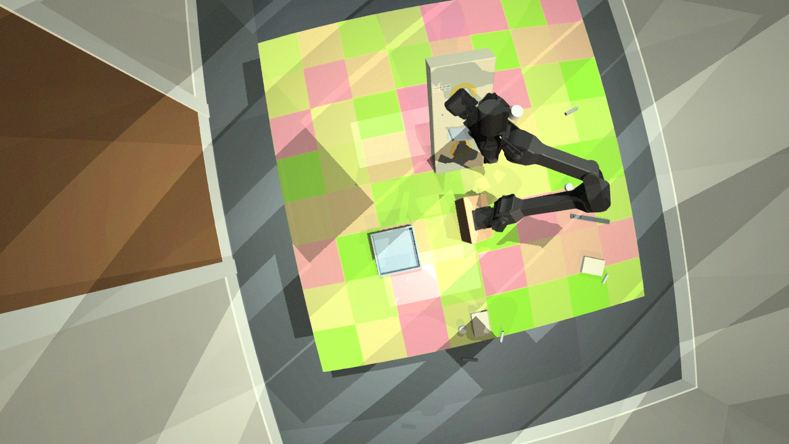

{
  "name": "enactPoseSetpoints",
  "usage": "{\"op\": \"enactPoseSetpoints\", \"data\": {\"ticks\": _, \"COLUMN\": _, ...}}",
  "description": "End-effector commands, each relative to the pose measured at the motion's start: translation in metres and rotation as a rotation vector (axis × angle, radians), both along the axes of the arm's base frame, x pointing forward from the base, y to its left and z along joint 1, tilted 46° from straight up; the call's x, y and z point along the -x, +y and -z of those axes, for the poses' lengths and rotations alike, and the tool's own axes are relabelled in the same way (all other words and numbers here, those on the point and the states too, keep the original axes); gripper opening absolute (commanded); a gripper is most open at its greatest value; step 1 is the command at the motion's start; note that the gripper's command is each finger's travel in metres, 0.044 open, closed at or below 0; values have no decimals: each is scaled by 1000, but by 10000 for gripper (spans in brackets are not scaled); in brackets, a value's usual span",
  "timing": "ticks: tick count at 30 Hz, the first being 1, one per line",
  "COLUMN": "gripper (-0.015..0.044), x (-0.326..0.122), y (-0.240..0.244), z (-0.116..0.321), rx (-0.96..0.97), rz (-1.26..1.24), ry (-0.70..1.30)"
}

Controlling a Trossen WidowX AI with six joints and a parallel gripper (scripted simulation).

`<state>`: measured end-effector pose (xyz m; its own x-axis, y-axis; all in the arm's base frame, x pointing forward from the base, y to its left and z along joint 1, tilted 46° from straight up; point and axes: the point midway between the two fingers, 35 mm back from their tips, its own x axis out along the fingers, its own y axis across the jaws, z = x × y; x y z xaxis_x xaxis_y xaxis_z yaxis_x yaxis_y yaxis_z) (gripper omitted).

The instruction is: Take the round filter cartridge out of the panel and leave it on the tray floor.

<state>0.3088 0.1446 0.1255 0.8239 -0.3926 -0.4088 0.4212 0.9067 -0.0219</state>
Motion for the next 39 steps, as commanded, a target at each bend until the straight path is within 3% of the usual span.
{"op": "enactPoseSetpoints", "data": {"ticks": 1, "gripper": 0, "x": 20, "y": 10, "z": -8, "rx": 17, "rz": -28, "ry": 15}}
{"op": "enactPoseSetpoints", "data": {"ticks": 12, "gripper": 0, "x": 30, "y": 11, "z": -12, "rx": 33, "rz": -36, "ry": 15}}
{"op": "enactPoseSetpoints", "data": {"ticks": 37, "gripper": 0, "x": 64, "y": -38, "z": 35, "rx": 34, "rz": -36, "ry": 16}}
{"op": "enactPoseSetpoints", "data": {"ticks": 39, "gripper": 53, "x": 61, "y": -34, "z": 33, "rx": 39, "rz": -36, "ry": 23}}
